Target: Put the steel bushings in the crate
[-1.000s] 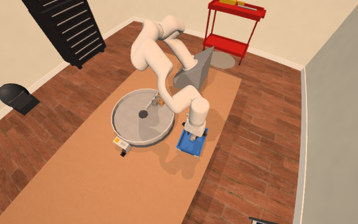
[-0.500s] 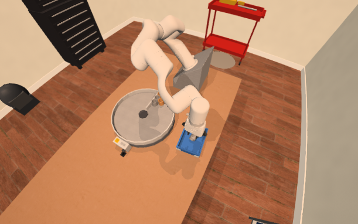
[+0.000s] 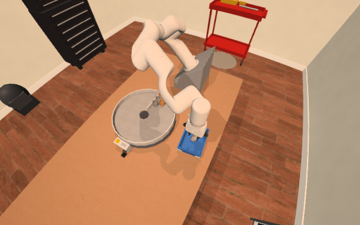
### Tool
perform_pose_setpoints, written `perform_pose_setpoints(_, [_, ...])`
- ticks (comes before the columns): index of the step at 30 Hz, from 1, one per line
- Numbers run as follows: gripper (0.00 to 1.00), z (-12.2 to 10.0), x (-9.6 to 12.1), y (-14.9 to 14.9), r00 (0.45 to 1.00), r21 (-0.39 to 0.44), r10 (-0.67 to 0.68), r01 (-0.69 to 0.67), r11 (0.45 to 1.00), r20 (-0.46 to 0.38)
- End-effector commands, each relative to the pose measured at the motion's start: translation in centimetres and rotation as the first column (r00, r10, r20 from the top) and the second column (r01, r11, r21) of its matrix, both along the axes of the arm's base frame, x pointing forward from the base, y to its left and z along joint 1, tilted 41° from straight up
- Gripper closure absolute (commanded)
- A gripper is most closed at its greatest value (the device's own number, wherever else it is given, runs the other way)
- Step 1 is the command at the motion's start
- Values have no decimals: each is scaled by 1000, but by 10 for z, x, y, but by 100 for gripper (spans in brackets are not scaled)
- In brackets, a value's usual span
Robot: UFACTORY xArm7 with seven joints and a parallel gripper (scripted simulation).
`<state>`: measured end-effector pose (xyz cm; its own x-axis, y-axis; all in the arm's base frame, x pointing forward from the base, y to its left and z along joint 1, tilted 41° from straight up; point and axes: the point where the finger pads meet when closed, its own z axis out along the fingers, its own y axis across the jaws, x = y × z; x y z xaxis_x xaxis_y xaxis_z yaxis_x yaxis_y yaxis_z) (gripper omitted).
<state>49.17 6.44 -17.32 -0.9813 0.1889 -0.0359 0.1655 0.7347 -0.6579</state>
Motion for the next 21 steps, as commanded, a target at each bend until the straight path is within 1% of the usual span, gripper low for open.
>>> perform_pose_setpoints(1, [52,1,1,3,1000,3,2,-2,1000,3])
perform_pose_setpoints(7, [53,1,1,2,1000,3,2,-2,1000,3])
perform_pose_setpoints(10, [53,6,-2,-2,1000,3,2,-2,1000,3])
perform_pose_setpoints(13, [53,21,-13,-20,1000,3,1,-1,1000,2])
perform_pose_setpoints(15, [53,21,-13,-20,1000,3,1,-1,1000,2])
perform_pose_setpoints(17, [53,38,-26,-38,1000,3,0,0,1000,2])
perform_pose_setpoints(21, [53,53,-36,-54,1000,3,0,0,1000,2])
